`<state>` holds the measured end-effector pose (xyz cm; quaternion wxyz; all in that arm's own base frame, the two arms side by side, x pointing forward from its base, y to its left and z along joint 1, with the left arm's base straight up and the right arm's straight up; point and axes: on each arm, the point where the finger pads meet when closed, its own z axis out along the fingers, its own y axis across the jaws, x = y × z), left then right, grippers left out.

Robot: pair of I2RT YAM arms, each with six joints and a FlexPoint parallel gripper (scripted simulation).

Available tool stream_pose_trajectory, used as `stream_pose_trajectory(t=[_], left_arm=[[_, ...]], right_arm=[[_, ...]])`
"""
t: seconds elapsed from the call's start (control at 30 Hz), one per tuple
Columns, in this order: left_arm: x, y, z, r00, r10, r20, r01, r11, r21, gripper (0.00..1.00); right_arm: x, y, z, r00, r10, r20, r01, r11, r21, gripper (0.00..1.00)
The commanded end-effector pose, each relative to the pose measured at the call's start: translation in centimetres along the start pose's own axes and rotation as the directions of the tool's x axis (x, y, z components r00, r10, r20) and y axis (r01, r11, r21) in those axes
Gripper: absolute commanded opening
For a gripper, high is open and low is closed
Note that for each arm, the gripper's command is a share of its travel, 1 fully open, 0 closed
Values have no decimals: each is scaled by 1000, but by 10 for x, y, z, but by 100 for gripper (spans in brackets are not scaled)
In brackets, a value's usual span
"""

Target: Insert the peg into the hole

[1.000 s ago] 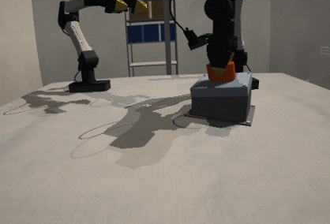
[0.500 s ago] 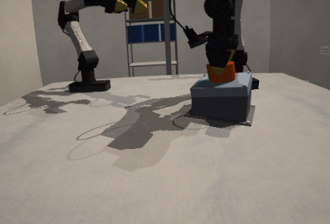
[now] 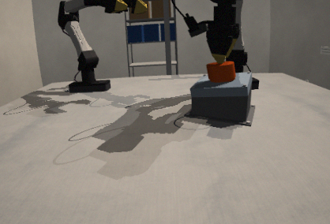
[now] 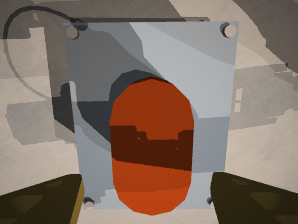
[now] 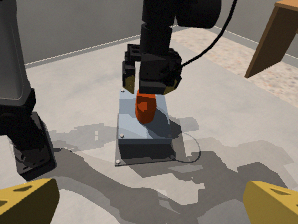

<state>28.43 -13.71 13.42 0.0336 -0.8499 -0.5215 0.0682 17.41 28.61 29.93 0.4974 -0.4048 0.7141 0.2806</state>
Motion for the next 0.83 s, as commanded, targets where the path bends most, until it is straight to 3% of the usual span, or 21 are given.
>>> stream_pose_trajectory(t=[0.0, 0.8], left_arm=[[-6, -3, -17, 1000, 14, 8, -14, 999, -47, 70], [-6, -2, -12, 1000, 13, 8, -13, 999, -31, 70]], right_arm=[[-1, 0, -4, 1000, 8, 7, -8, 1000, 5, 100], [-1, 0, -4, 1000, 8, 7, -8, 1000, 5, 100]])
